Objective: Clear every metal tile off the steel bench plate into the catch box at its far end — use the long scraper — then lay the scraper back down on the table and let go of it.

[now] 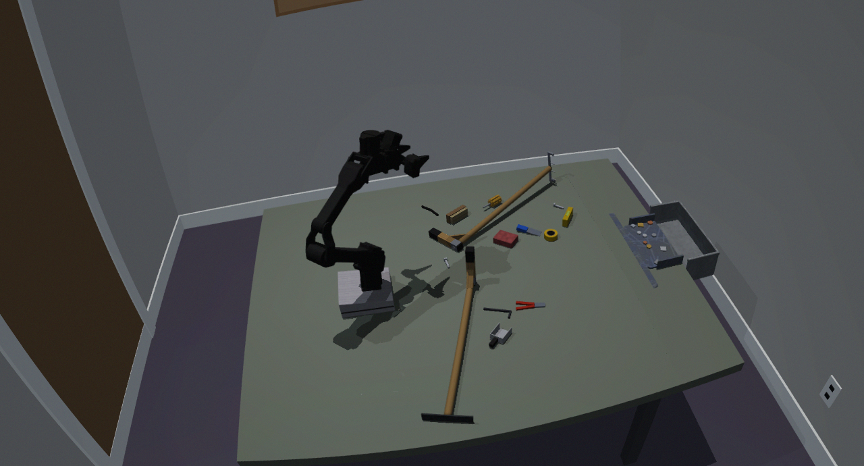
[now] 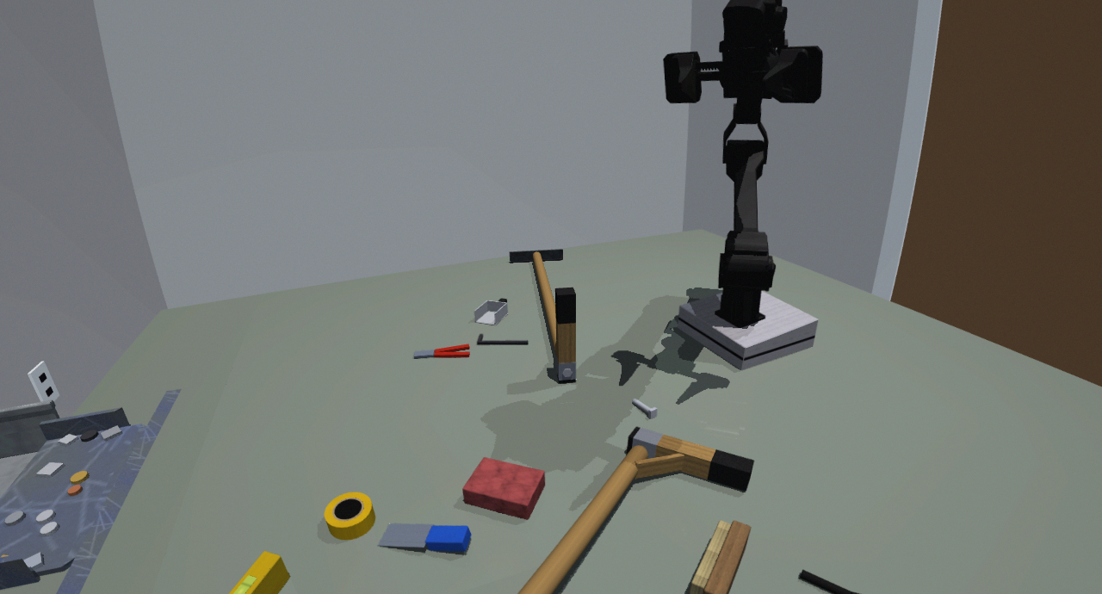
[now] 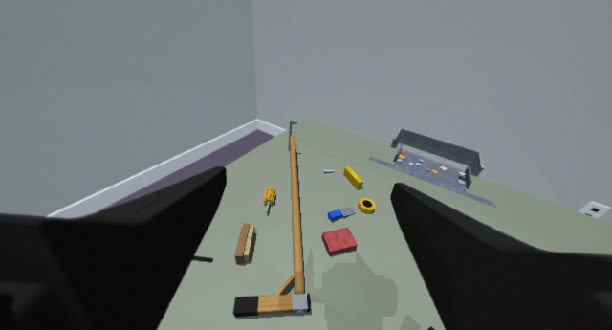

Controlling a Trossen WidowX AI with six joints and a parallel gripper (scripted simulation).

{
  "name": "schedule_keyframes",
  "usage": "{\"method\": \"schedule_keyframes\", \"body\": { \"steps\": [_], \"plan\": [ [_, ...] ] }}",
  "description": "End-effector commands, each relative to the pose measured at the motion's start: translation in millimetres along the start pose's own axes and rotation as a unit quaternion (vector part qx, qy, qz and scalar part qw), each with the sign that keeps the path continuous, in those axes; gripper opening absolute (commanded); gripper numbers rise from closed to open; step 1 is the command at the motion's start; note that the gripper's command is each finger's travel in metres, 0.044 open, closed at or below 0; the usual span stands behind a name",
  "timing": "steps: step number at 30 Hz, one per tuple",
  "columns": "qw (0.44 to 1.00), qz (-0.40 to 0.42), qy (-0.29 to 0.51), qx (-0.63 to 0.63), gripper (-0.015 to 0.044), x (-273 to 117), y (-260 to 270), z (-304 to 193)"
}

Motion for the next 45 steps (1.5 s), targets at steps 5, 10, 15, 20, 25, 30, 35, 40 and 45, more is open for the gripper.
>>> {"method": "schedule_keyframes", "body": {
  "steps": [5,10,15,20,25,30,35,40,45],
  "plan": [
    [1.000,0.002,0.009,-0.013,0.0440,15,3,0],
    [0.999,0.013,0.033,-0.014,0.0440,28,7,0],
    [0.998,0.025,0.059,-0.010,0.0440,39,11,-1],
    [0.996,0.036,0.087,-0.003,0.0440,50,13,-2],
    [0.992,0.047,0.114,0.005,0.0440,61,16,-4],
    [0.988,0.057,0.142,0.015,0.0440,72,18,-6],
    [0.983,0.067,0.169,0.027,0.0440,83,20,-9],
    [0.977,0.076,0.197,0.039,0.0440,94,21,-12],
    [0.969,0.085,0.224,0.054,0.0440,105,22,-15]
  ]
}}
Point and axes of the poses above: the point midway between the two fingers, 35 mm back from their tips, its own x axis out along the fingers, its own y axis across the jaws, z = x × y, the point moved 7 cm from there along -x, back along the fingers, and after that the axes turned 3 degrees about x, right-handed, at the moved point
